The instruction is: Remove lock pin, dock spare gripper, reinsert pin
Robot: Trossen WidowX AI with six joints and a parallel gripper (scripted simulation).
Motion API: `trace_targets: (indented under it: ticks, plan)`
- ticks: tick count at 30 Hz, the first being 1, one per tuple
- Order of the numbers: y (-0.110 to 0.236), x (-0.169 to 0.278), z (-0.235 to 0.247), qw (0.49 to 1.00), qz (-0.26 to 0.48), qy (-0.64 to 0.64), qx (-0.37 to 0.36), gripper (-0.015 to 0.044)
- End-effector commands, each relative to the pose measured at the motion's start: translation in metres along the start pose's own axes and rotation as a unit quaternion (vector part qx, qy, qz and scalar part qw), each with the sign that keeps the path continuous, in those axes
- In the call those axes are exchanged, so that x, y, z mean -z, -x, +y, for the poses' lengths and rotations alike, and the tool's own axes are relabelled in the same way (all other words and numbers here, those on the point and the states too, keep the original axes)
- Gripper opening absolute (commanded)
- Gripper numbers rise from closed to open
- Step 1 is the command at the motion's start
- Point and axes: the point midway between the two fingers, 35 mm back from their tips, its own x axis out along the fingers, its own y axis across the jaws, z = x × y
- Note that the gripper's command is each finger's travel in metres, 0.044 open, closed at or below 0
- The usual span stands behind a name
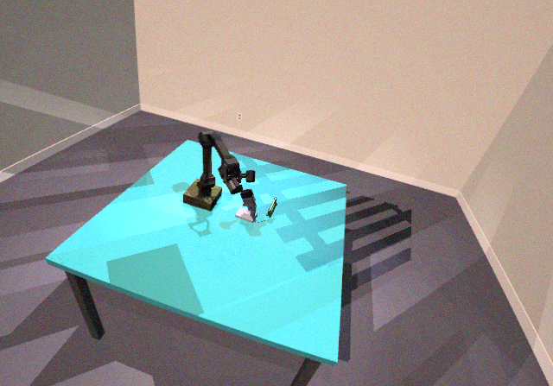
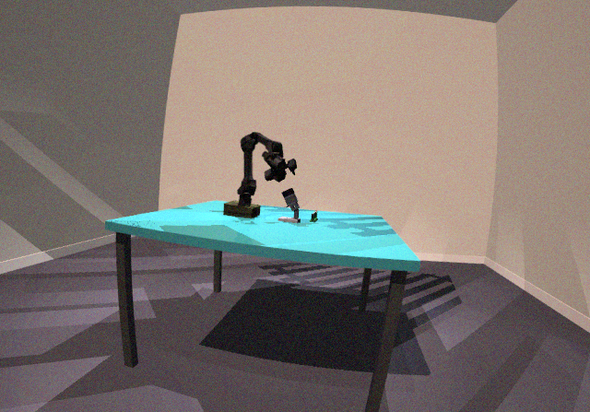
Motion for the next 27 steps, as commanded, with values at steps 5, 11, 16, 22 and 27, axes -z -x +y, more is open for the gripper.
trace_targets:
  ticks: [5, 11, 16, 22, 27]
  plan:
    - [-0.032, 0.021, -0.011, 1.0, -0.017, 0.001, 0.016, 0.0282]
    - [-0.061, 0.062, -0.021, 1.0, 0.001, -0.001, -0.005, 0.018]
    - [-0.064, 0.067, -0.023, 1.0, 0.008, -0.003, -0.009, 0.018]
    - [-0.069, 0.059, 0.0, 0.986, -0.047, 0.154, 0.044, 0.018]
    - [-0.083, 0.043, 0.031, 0.907, -0.091, 0.381, 0.152, 0.018]
